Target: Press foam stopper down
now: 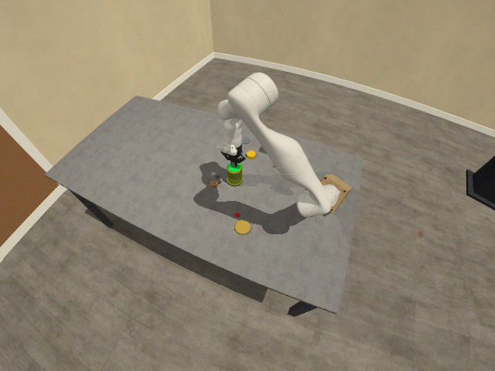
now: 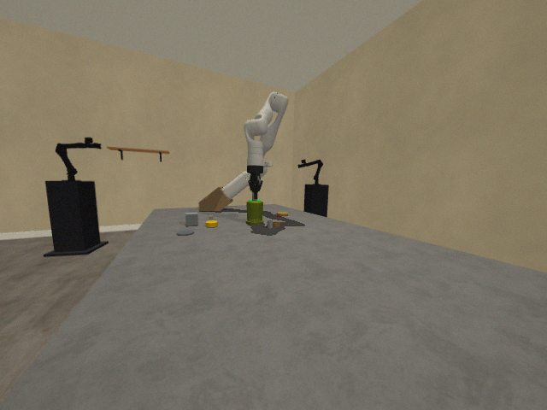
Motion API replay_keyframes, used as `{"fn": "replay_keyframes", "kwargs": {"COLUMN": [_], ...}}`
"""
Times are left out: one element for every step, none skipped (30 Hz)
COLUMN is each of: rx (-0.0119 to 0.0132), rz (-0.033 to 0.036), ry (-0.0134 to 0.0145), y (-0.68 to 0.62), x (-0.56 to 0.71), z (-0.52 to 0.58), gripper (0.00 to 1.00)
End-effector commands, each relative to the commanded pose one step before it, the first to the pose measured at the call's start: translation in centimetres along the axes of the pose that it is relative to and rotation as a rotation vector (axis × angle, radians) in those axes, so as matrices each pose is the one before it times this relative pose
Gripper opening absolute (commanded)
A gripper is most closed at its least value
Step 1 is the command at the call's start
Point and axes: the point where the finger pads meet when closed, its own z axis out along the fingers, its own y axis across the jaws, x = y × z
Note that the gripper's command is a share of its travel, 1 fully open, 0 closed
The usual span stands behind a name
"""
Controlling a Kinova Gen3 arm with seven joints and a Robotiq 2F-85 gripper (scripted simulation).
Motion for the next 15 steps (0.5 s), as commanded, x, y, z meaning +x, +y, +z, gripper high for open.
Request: {"fn": "replay_keyframes", "kwargs": {"rx": [0.00071,0.0,0.0,0.0,0.0,0.0,0.0,0.0,0.0,0.0,0.0,0.0,0.0,0.0,0.0], "rz": [0.00001,0.0,0.0,0.0,0.0,0.0,0.0,0.0,0.0,0.0,0.0,0.0,0.0,0.0,0.0], "ry": [0.00123,0.0,0.0,0.0,0.0,0.0,0.0,0.0,0.0,0.0,0.0,0.0,0.0,0.0,0.0], "y": [-0.002,0.0,0.0,0.0,0.0,0.0,0.0,0.0,0.0,0.0,0.0,0.0,0.0,0.0,0.0], "x": [0.015,0.0,0.0,0.0,0.0,0.0,0.0,0.0,0.0,0.0,0.0,0.0,0.0,0.0,0.0], "z": [0.109,0.06,0.059,0.057,0.056,0.054,0.053,0.051,0.049,0.046,0.044,0.041,0.039,0.036,0.033], "gripper": [0.0,0.0,0.0,0.0,0.0,0.0,0.0,0.0,0.0,0.0,0.0,0.0,0.0,0.0,0.0]}}
